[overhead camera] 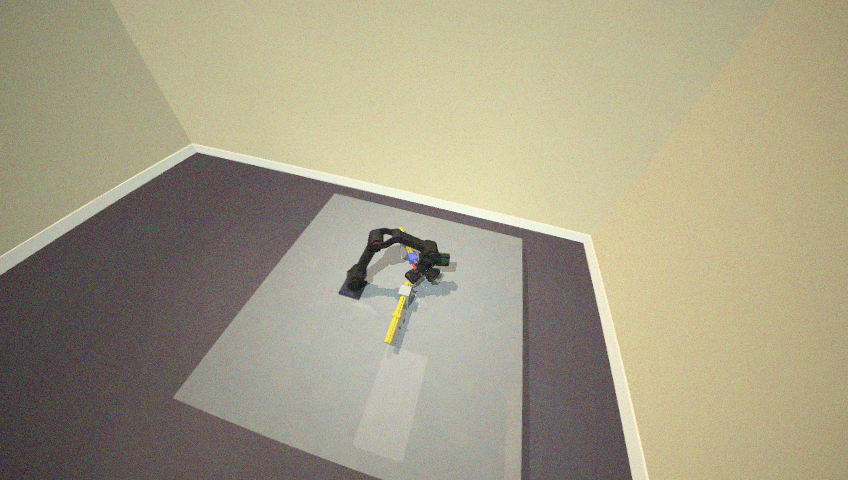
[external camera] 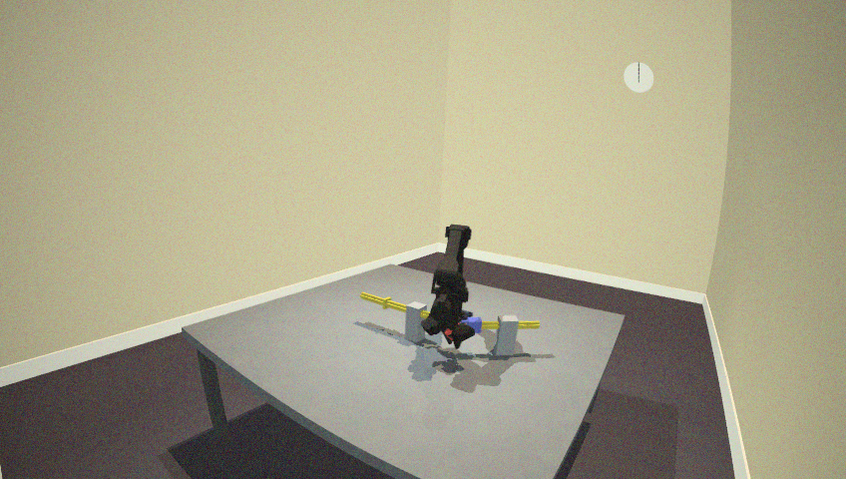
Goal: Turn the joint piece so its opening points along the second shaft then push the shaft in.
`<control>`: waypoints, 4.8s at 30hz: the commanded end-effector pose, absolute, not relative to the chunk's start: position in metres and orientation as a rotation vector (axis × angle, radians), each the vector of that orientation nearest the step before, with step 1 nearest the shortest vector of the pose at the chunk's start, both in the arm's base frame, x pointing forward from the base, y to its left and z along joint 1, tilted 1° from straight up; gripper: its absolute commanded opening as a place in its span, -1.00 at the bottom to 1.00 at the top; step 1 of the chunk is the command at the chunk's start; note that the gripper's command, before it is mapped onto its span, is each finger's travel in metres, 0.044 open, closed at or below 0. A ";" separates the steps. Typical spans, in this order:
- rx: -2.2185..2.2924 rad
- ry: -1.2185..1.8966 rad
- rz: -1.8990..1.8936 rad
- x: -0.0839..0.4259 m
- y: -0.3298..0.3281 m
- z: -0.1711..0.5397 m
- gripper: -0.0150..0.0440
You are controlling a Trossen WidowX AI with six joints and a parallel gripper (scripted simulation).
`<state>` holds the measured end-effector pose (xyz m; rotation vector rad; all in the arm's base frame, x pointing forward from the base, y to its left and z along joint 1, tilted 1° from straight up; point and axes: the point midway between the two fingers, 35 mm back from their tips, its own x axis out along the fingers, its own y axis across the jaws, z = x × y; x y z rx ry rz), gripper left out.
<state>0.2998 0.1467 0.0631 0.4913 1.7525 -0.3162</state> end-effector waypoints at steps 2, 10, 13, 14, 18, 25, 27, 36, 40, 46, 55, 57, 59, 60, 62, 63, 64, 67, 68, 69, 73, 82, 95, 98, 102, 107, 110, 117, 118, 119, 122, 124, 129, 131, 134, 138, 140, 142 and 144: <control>0.496 1.755 -0.320 0.299 0.147 0.062 0.12; 0.496 1.755 -0.320 0.299 0.147 0.062 0.12; 0.496 1.755 -0.320 0.299 0.147 0.062 0.12; 0.496 1.755 -0.320 0.299 0.147 0.062 0.12; 0.496 1.755 -0.320 0.299 0.147 0.062 0.12; 0.496 1.755 -0.320 0.299 0.147 0.062 0.12; 0.496 1.755 -0.320 0.299 0.147 0.062 0.12; 0.496 1.755 -0.320 0.299 0.147 0.062 0.12; 0.496 1.755 -0.320 0.299 0.147 0.062 0.12; 0.496 1.755 -0.320 0.299 0.147 0.062 0.12; 0.496 1.755 -0.320 0.299 0.147 0.062 0.12; 0.496 1.755 -0.320 0.299 0.147 0.062 0.12; 0.496 1.755 -0.320 0.299 0.147 0.062 0.12; 0.496 1.755 -0.320 0.299 0.147 0.062 0.12; 0.496 1.755 -0.320 0.299 0.147 0.062 0.12; 0.496 1.755 -0.320 0.299 0.147 0.062 0.12; 0.496 1.755 -0.320 0.299 0.147 0.062 0.12; 0.496 1.755 -0.320 0.299 0.147 0.062 0.12; 0.496 1.755 -0.320 0.299 0.147 0.062 0.12; 0.496 1.755 -0.320 0.299 0.147 0.062 0.12; 0.496 1.755 -0.320 0.299 0.147 0.062 0.12; 0.491 1.752 -0.316 0.300 0.147 0.063 0.04; 0.491 1.752 -0.316 0.300 0.147 0.063 -0.49; 0.491 1.752 -0.316 0.300 0.147 0.063 -0.49; 0.513 1.724 -0.344 0.300 0.145 0.064 -0.49; 0.564 1.656 -0.408 0.300 0.142 0.066 -0.49; 0.586 1.622 -0.441 0.300 0.141 0.067 -0.49; 0.637 1.542 -0.524 0.300 0.137 0.070 -0.49; 0.643 1.531 -0.536 0.300 0.136 0.070 -0.49; 0.650 1.519 -0.548 0.300 0.135 0.070 -0.49; 0.669 1.485 -0.586 0.299 0.134 0.071 -0.49; 0.681 1.462 -0.612 0.299 0.132 0.072 -0.49; 0.709 1.404 -0.677 0.298 0.130 0.074 -0.49; 0.719 1.381 -0.704 0.297 0.129 0.075 -0.49; 0.734 1.347 -0.746 0.296 0.127 0.076 -0.49; 0.752 1.301 -0.801 0.295 0.125 0.077 -0.49; 0.760 1.277 -0.829 0.294 0.124 0.078 -0.49; 0.768 1.254 -0.858 0.293 0.123 0.079 -0.49; 0.775 1.231 -0.886 0.292 0.122 0.079 -0.49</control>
